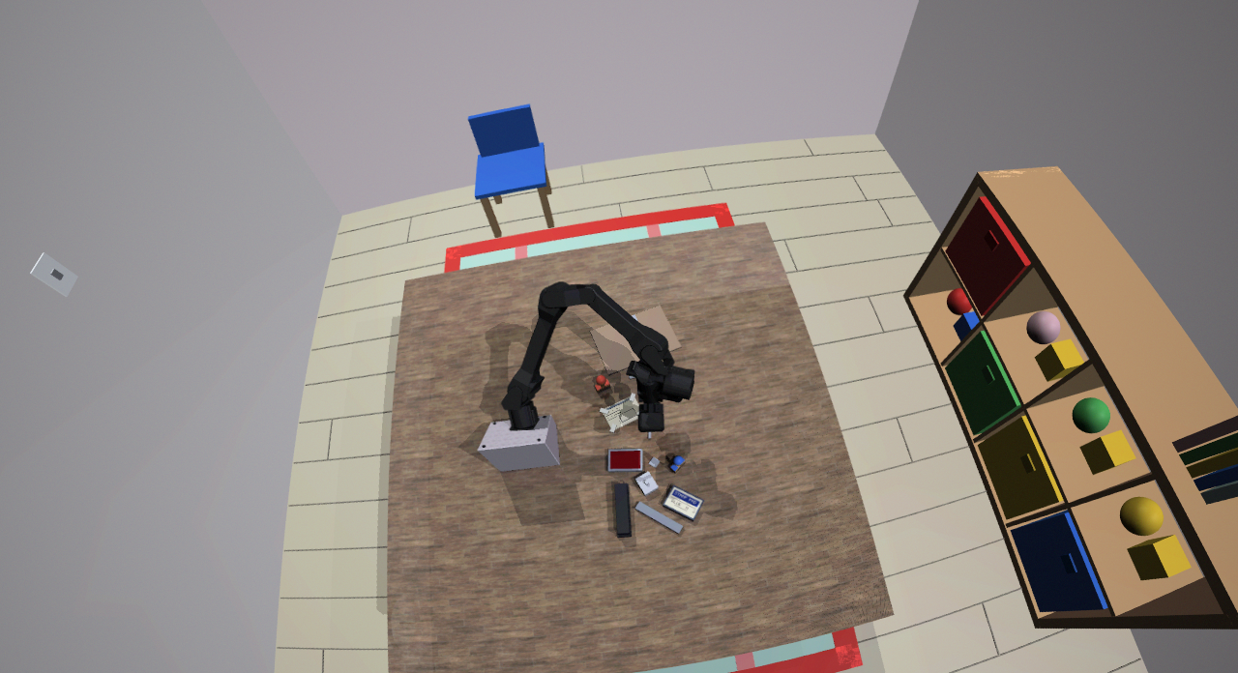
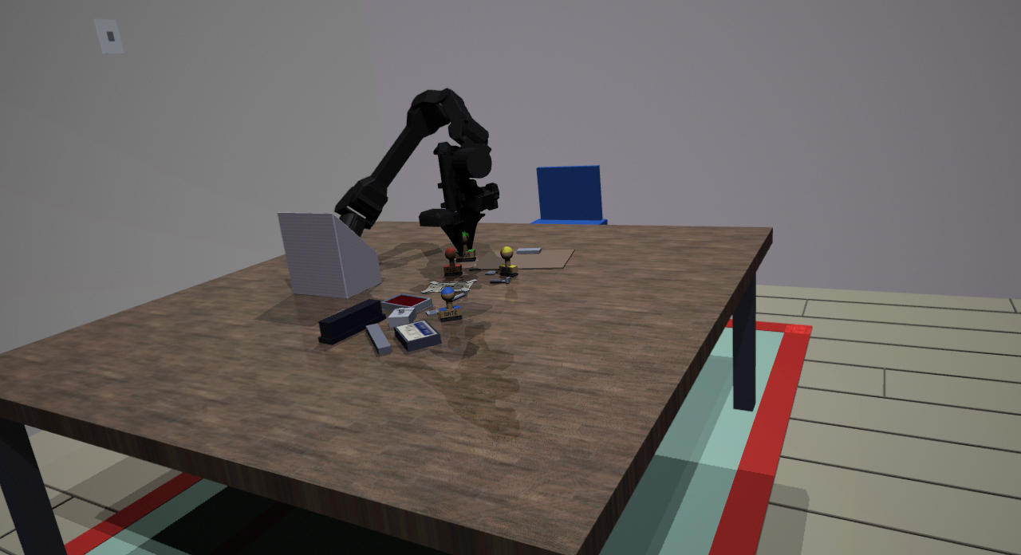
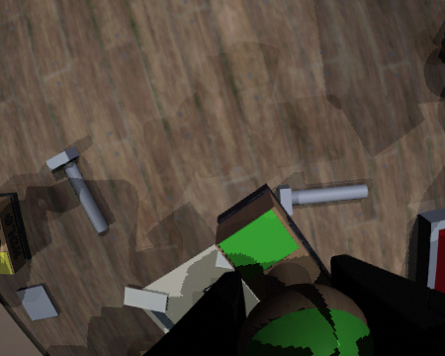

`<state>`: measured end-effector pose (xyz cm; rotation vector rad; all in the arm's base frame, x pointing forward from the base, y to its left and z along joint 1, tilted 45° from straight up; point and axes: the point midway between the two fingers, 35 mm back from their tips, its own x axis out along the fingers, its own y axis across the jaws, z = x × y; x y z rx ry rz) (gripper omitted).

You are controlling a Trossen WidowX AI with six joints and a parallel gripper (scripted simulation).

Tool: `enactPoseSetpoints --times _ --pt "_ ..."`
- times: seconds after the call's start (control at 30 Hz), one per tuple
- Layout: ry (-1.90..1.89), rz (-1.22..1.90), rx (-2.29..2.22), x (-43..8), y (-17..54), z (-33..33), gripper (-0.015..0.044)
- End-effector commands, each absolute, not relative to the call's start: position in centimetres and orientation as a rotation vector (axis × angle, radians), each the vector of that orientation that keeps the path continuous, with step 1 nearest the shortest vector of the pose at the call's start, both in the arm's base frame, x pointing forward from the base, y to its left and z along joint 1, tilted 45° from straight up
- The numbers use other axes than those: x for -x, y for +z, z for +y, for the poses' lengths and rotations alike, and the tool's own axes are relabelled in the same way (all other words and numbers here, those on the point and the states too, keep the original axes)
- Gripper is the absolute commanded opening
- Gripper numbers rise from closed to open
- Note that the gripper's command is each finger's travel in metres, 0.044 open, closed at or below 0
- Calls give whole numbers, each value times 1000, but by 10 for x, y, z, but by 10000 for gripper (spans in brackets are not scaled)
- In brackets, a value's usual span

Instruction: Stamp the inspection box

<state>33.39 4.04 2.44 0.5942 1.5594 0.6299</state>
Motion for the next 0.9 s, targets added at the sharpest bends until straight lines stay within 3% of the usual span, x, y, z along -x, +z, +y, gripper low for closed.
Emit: enactPoseSetpoints --times 0.0,0.87 --pt "632 1562 -585 -350 17 37 0" --pt "633 1560 -583 -368 -10 52 0"
